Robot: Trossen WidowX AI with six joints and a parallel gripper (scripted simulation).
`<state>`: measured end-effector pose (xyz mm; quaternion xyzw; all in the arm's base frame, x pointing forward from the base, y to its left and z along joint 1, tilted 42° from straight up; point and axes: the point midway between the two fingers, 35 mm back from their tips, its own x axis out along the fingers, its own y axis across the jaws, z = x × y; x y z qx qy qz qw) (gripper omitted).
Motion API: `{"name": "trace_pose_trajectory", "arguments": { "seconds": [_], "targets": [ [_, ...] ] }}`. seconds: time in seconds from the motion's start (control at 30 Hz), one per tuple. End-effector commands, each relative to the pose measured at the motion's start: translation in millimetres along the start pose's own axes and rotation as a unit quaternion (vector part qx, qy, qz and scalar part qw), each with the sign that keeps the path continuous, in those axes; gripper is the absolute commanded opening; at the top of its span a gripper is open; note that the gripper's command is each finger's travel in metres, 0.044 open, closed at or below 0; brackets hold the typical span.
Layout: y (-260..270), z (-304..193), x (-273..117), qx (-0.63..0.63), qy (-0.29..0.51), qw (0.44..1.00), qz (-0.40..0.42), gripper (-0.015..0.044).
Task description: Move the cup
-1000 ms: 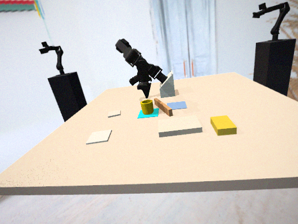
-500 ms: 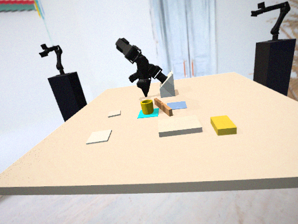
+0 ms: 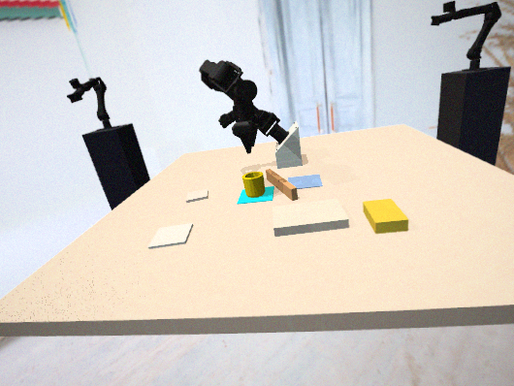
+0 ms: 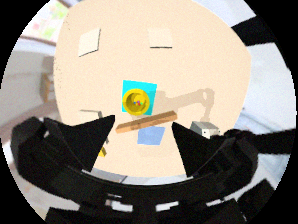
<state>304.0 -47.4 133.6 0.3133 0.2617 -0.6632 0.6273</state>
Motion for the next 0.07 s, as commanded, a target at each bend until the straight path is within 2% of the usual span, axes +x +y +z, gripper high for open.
{"name": "trace_pose_trajectory", "arguments": {
  "seconds": [0.0, 0.03],
  "targets": [
    [-0.3, 0.3, 1.4, 0.0, 0.0, 1.0, -0.001, 0.044],
    [-0.3, 0.3, 1.4, 0.0, 0.0, 1.0, -0.001, 0.044]
  ]
}}
